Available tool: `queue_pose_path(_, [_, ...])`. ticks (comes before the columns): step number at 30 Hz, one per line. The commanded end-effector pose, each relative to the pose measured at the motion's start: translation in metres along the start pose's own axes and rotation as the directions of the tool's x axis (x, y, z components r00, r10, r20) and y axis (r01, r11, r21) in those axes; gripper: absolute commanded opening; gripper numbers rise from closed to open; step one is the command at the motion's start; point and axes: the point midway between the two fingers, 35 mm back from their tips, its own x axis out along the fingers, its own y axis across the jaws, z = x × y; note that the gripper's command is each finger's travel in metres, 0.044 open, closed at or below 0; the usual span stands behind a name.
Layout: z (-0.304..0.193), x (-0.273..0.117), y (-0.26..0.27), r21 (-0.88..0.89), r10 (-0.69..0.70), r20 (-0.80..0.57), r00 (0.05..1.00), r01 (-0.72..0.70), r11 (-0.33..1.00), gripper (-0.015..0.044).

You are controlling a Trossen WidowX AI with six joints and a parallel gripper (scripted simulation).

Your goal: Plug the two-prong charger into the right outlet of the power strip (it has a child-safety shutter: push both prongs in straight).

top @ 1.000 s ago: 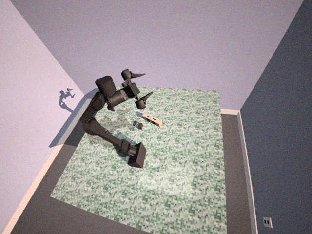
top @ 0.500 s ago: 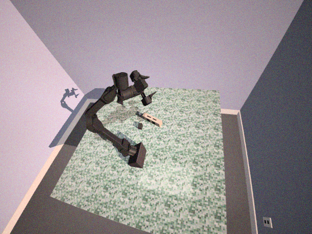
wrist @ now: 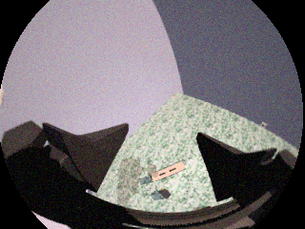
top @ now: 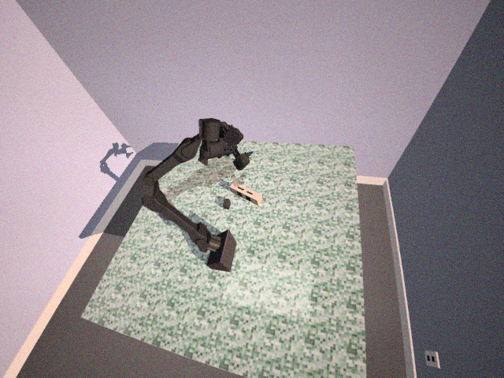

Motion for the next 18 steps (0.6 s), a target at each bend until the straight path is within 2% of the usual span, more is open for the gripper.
queue_pose_path(1, [-0.024,0.018,0.004,-0.069,-0.009,-0.072,0.997,0.004,0.998,0.044])
queue_pose_path(18, [-0.117,0.075,0.01,-0.318,-0.084,-0.322,0.943,-0.024,0.948,0.044])
